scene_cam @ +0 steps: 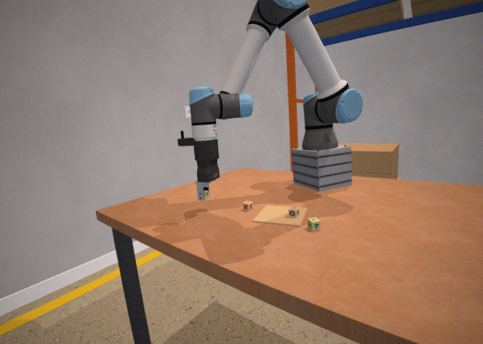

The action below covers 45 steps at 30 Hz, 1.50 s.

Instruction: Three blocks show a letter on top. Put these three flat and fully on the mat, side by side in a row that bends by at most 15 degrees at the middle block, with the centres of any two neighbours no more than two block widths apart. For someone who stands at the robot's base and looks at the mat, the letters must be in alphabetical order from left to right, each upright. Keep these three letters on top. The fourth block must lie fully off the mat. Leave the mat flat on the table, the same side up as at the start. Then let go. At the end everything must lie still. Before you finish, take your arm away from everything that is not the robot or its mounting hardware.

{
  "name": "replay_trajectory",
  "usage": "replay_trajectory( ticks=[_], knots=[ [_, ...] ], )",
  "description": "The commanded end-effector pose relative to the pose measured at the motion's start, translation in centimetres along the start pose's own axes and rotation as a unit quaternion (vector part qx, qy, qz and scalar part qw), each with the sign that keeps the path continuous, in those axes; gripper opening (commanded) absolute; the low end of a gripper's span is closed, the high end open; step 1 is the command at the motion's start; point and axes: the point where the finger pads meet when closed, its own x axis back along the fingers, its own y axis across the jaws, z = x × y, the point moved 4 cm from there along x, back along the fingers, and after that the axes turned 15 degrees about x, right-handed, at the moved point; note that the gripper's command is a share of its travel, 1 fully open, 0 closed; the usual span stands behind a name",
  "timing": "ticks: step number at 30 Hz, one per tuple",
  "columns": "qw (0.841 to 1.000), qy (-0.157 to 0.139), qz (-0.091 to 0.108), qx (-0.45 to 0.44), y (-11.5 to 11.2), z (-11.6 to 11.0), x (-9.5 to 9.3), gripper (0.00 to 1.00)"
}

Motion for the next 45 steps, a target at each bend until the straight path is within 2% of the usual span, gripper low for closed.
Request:
replay_trajectory(
  ticks=[1,6,11,31,45],
  knots=[
    [1.000,0.001,0.001,0.000,0.0,0.0,2.4,0.49],
    [1.000,0.001,0.001,0.000,0.0,0.0,4.3,0.49],
    [1.000,0.001,0.001,0.000,0.0,0.0,4.6,0.49],
    [1.000,0.001,0.001,0.009,-0.1,-0.1,4.7,0.49],
    [0.997,0.001,0.001,0.081,-0.6,-1.0,4.7,0.49]
  ],
)
